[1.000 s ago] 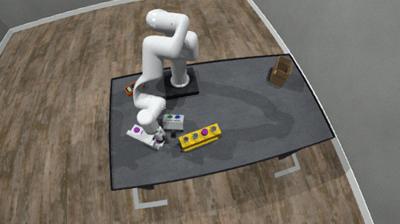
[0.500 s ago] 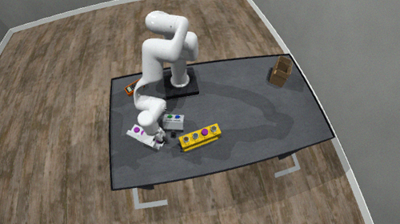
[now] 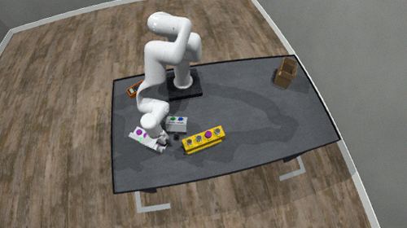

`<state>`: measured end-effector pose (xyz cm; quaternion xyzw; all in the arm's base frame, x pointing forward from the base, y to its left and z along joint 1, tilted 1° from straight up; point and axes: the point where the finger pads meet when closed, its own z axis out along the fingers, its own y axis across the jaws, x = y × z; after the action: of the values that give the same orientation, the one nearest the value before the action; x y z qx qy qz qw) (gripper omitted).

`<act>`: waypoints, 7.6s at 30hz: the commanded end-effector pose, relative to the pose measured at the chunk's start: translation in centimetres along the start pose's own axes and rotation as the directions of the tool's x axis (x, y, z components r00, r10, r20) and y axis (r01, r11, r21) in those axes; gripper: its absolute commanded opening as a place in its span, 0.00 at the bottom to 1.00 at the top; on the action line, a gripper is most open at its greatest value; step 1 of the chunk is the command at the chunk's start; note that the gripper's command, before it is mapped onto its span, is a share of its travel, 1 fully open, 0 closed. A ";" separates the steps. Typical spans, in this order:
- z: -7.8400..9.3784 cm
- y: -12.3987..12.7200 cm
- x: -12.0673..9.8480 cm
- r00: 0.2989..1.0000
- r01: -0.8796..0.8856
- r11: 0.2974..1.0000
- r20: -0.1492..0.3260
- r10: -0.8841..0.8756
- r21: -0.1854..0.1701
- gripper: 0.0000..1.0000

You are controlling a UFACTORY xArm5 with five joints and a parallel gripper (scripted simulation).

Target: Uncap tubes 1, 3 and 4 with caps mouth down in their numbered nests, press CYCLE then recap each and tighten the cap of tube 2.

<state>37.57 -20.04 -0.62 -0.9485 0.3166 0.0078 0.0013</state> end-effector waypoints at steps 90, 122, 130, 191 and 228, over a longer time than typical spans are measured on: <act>-13.9 -22.0 -12.4 0.925 -0.381 0.925 -0.003 0.381 0.001 0.00; -11.4 -27.0 -15.2 0.925 -0.381 0.925 -0.003 0.381 0.001 0.00; -11.4 -27.0 -15.2 0.925 -0.381 0.925 -0.003 0.381 0.001 0.00; -10.2 -27.0 -15.2 0.925 -0.381 0.925 -0.003 0.381 0.001 0.46; -9.7 -27.0 -15.2 0.866 -0.500 0.866 -0.002 0.500 0.001 0.00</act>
<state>41.63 10.58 9.13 -0.8482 0.5296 0.0047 -0.0049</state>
